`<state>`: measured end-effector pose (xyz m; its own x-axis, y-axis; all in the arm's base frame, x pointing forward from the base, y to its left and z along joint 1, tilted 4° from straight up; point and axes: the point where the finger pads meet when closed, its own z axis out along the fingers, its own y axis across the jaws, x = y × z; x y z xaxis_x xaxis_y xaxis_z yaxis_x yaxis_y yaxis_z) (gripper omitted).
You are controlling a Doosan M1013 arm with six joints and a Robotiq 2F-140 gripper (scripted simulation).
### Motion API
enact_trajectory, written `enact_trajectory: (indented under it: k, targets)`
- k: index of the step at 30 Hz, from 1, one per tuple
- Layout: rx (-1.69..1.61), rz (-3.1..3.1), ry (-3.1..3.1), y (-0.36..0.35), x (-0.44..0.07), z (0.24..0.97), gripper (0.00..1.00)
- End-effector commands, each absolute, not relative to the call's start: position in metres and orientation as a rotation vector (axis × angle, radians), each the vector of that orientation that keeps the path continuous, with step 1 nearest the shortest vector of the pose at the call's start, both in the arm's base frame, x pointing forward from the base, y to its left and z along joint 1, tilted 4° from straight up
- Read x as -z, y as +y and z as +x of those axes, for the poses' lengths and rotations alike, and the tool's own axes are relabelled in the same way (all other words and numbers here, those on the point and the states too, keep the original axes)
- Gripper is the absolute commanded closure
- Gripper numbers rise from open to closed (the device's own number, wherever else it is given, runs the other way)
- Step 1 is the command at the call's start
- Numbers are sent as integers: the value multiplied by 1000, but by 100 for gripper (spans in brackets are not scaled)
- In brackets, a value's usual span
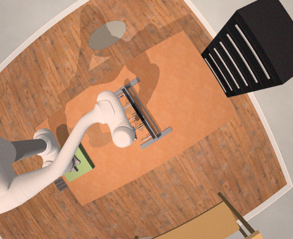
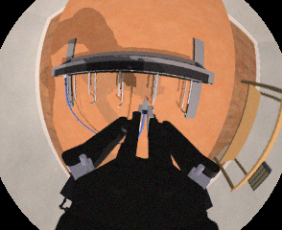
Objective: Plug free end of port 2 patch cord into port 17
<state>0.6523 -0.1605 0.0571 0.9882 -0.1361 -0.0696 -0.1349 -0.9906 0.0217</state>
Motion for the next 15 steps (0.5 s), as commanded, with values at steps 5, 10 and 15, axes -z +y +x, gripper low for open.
enact_trajectory:
  k: [5, 10, 15]
  targets:
    - [106, 3113, -199, -163, -55, 658, 100]
    - [105, 3111, -198, -164, -53, 660, 100]
    - [105, 3111, -198, -165, -48, 664, 100]
